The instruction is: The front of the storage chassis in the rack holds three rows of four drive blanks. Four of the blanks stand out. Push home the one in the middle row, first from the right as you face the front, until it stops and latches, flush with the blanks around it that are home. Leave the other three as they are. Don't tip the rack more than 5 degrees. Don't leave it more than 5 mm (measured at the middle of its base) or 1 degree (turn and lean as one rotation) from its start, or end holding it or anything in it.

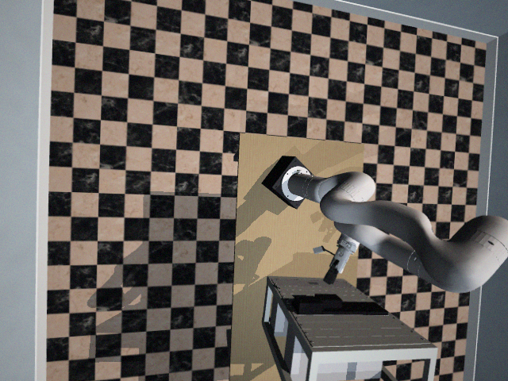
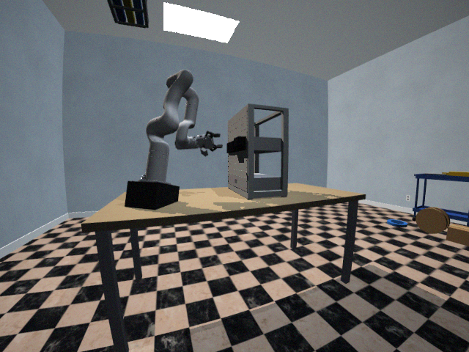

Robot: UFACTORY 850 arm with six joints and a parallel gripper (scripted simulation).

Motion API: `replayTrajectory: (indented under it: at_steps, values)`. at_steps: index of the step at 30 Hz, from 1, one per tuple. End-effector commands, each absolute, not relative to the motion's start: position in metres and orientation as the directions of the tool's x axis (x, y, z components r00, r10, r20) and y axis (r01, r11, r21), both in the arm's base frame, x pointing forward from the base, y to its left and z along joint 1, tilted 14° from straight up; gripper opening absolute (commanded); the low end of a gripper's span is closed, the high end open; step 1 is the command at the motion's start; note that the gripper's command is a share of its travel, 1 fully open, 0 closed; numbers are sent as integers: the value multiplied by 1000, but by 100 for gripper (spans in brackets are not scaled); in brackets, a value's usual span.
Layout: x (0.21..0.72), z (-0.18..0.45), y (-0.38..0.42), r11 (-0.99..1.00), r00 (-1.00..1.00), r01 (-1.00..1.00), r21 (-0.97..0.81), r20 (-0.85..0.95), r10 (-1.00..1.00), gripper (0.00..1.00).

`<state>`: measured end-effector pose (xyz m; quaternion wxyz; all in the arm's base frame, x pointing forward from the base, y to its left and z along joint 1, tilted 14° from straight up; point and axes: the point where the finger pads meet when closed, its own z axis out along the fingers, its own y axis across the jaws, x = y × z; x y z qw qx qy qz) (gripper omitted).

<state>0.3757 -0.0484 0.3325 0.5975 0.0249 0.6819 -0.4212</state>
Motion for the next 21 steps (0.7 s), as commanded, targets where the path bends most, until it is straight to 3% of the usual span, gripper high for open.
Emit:
replayTrajectory:
  at_steps: [1, 21]
  values:
    - [383, 331, -45, 602, -301, 477, -640, -763, -572, 100]
    - [399, 314, -29, 396, -290, 291, -871, -474, -831, 100]
